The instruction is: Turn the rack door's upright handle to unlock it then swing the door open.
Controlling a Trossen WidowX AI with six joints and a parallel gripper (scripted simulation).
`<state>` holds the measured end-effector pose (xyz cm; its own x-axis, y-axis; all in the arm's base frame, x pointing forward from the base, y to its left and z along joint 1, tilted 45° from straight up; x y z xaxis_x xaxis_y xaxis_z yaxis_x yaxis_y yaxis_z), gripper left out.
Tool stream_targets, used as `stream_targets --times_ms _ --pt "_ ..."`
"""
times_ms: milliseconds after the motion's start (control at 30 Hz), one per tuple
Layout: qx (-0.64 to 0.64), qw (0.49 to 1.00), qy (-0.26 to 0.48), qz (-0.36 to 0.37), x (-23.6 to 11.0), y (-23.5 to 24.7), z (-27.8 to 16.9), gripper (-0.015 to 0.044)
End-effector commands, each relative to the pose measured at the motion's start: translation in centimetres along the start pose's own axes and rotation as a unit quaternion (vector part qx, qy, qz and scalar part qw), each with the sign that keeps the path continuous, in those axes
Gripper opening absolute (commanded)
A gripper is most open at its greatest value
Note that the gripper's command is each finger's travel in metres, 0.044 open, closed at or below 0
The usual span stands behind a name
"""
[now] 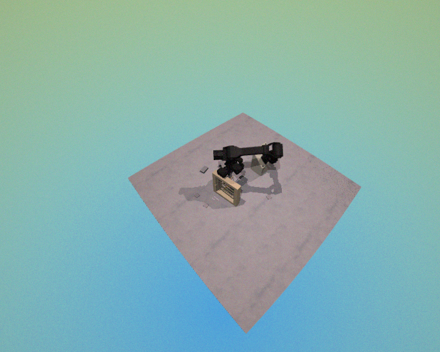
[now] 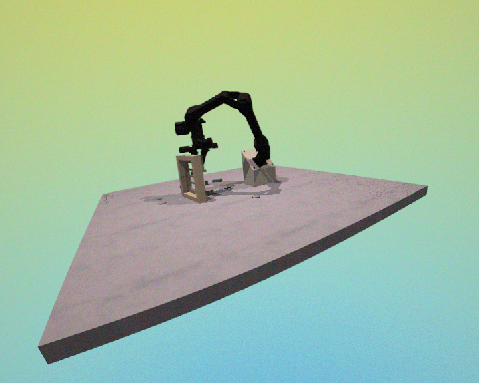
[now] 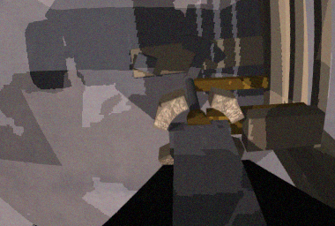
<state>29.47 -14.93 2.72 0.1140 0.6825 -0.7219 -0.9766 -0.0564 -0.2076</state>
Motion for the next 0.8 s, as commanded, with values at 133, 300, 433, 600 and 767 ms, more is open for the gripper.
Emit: stream_targets --times_ms 133,300,433,600,767 --pt "0.098 0.995 -0.002 0.001 0.0 0.8 0.8 0.0009" --pt "0.151 0.989 -0.002 0.001 0.0 1.4 1.3 0.0009" --pt "0.19 0.982 -0.002 0.001 0.0 2.0 1.9 0.0009" --pt "0.241 0.97 -0.002 0.002 0.0 2.7 2.8 0.0009" --pt "0.288 0.958 -0.002 0.002 0.0 3.4 3.7 0.0009"
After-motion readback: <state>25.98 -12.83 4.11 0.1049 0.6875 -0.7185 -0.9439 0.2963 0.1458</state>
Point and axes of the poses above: the point midway between the two fingers, 35 mm back from their tips, its own x axis out along the fingers, its own y axis across the jaws, z = x × y, the point moved 3 cm from there along -x, back along the fingers, and after that the axes turned 12 degrees about -x, right-handed, at the moved point
